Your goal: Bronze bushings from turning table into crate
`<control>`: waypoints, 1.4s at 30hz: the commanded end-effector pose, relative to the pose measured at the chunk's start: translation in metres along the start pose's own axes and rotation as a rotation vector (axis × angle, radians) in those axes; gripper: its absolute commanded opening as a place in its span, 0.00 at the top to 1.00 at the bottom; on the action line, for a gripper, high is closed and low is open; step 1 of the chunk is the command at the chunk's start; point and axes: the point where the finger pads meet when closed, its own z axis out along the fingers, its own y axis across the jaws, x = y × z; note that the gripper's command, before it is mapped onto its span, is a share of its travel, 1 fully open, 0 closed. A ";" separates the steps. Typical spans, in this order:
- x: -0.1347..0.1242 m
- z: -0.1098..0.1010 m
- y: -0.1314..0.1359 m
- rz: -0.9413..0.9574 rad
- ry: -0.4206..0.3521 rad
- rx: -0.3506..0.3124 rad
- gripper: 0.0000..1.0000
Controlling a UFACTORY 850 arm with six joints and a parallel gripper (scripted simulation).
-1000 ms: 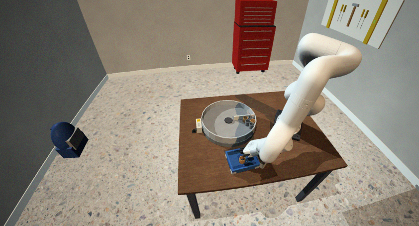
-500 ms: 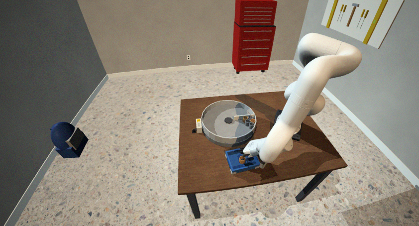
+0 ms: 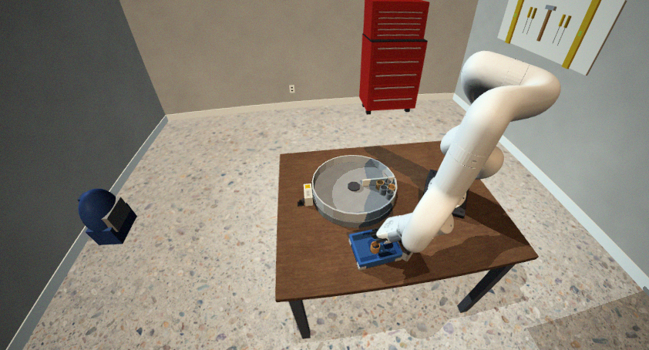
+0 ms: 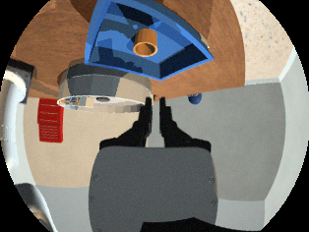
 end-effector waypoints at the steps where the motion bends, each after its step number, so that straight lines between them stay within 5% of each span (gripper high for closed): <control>1: 0.000 0.000 0.001 0.001 0.000 -0.001 0.89; 19: -0.005 0.003 -0.009 0.006 -0.001 0.003 0.90; 42: -0.061 0.049 -0.148 0.076 -0.002 0.062 0.90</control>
